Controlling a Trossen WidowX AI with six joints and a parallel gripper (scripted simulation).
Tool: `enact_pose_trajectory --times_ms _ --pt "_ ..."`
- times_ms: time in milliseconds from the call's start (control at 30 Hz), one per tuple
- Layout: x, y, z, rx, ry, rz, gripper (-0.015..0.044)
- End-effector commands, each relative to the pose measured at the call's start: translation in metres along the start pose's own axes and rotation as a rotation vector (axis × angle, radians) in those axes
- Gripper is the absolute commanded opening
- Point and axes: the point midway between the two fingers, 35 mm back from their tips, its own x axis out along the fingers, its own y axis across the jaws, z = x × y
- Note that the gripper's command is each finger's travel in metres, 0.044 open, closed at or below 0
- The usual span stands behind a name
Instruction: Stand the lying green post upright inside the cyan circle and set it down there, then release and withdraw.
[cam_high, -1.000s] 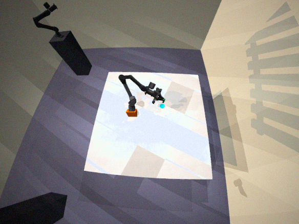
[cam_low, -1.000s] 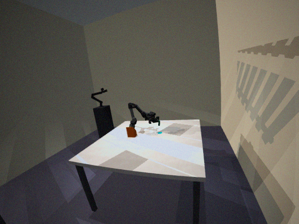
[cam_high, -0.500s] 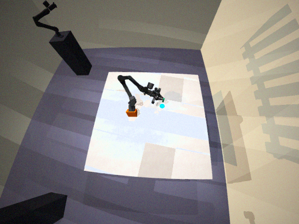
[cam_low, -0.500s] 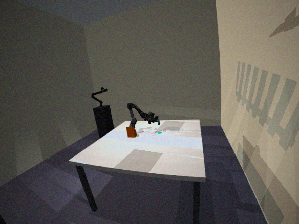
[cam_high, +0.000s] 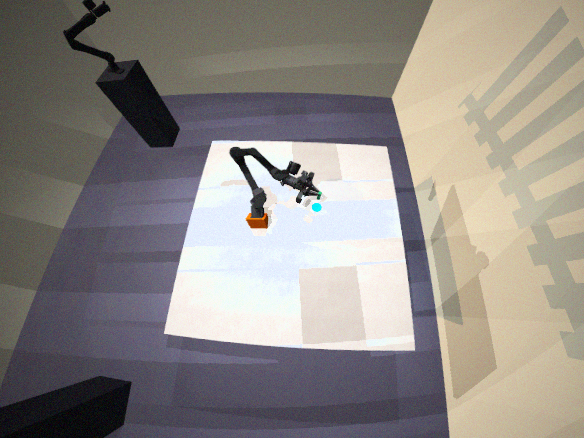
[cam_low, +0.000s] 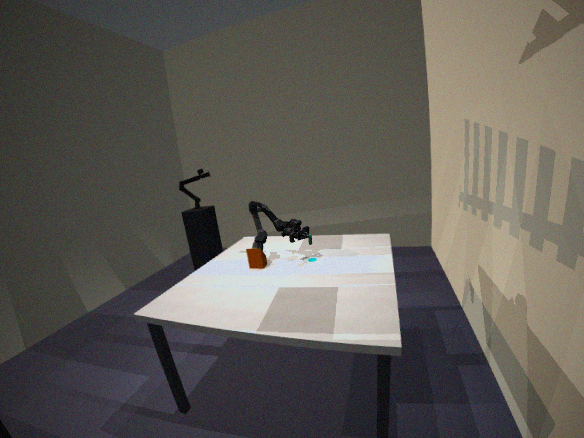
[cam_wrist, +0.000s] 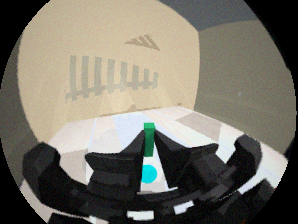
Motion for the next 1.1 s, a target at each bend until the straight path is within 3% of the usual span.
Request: enact_pose_trajectory --times_ms 0,1067 --pt "0.002 0.0 -0.006 0.004 0.0 -0.003 0.0023" --pt "0.008 -0.001 -0.097 0.003 0.005 -0.004 0.0023"
